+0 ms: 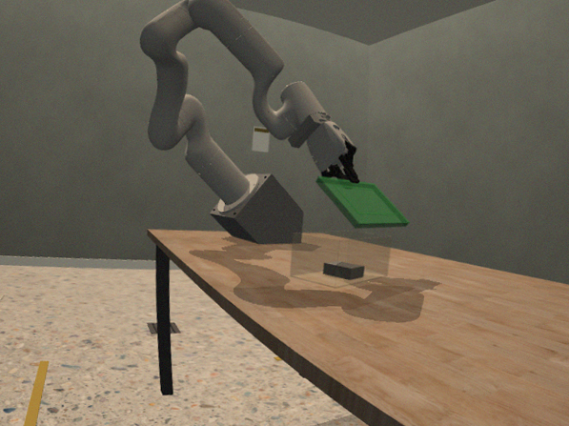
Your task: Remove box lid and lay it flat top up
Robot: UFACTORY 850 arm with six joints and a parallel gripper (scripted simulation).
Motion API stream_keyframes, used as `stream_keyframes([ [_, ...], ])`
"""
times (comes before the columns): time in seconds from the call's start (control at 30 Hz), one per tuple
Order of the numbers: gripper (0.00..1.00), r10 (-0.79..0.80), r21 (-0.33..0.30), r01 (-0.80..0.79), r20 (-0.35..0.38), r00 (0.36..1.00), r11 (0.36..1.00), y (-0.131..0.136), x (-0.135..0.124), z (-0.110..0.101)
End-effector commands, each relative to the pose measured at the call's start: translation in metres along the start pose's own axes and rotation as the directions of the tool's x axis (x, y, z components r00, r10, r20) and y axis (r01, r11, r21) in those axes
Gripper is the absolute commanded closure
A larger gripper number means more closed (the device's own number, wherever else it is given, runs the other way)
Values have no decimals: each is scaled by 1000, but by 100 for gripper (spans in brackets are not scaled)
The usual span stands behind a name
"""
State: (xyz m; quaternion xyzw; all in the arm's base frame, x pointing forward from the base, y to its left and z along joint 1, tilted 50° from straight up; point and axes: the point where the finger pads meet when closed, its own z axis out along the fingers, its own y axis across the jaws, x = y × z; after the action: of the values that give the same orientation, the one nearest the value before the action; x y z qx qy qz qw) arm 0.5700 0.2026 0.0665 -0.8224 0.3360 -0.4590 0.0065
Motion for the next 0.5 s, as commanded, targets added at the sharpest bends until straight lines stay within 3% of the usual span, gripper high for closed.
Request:
stream_keyframes([
  [0.0, 100, 1, 2, -1, 0, 1000, 1000, 0, -5, -1],
  [0.47, 100, 1, 2, -1, 0, 1000, 1000, 4, -39, -5],
])
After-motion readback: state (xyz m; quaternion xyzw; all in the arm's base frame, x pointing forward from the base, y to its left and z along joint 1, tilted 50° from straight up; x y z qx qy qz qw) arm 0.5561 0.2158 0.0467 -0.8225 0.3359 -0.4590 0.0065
